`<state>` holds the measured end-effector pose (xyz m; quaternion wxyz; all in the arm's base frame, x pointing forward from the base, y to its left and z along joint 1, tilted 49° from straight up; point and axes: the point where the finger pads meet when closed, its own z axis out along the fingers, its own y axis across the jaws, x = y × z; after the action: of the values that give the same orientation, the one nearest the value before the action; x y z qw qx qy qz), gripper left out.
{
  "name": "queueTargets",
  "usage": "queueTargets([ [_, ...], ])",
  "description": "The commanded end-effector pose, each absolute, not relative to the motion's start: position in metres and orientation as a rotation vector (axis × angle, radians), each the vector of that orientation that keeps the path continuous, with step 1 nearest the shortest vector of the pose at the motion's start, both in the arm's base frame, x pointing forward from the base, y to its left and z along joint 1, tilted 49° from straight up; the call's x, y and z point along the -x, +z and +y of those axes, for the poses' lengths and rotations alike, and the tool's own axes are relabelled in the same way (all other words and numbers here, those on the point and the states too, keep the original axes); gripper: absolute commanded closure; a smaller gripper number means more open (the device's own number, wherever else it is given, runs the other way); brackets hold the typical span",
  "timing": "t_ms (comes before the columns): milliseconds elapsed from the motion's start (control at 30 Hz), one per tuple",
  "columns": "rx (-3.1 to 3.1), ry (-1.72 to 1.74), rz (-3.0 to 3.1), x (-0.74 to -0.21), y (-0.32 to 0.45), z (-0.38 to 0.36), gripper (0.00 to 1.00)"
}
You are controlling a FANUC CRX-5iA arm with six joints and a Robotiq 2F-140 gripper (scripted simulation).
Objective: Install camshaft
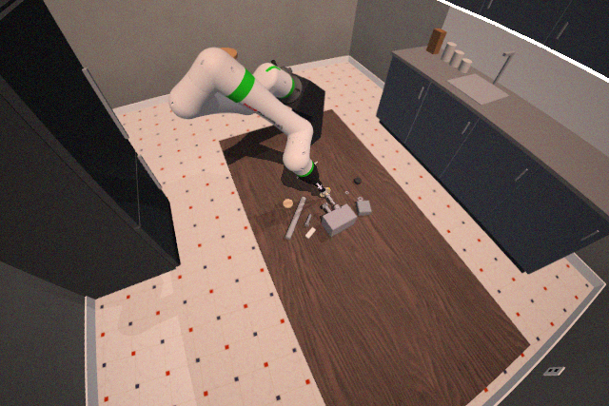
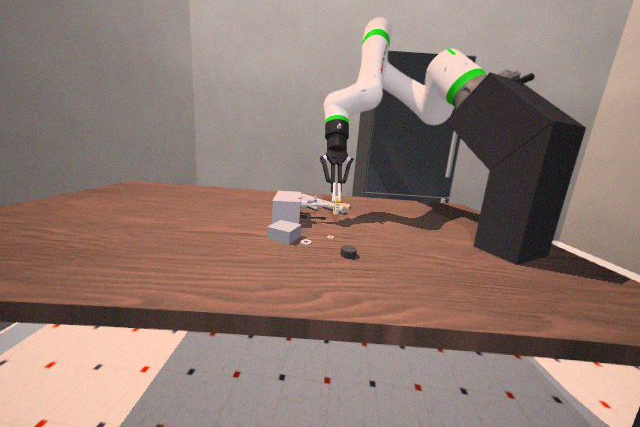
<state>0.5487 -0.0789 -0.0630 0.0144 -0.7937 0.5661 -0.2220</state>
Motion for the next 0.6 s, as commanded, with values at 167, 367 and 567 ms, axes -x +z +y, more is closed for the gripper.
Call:
queueTargets([
  [167, 2.471, -0.692, 1.761, -0.5514, -0.0618, -0.0774, 0.86],
  [367, 2.471, -0.692, 1.761, -0.5543, -0.0610, -0.0762, 0.86],
  [567, 2.471, -0.692, 1.761, -0.5568, -0.0602, -0.0752, 0.86],
])
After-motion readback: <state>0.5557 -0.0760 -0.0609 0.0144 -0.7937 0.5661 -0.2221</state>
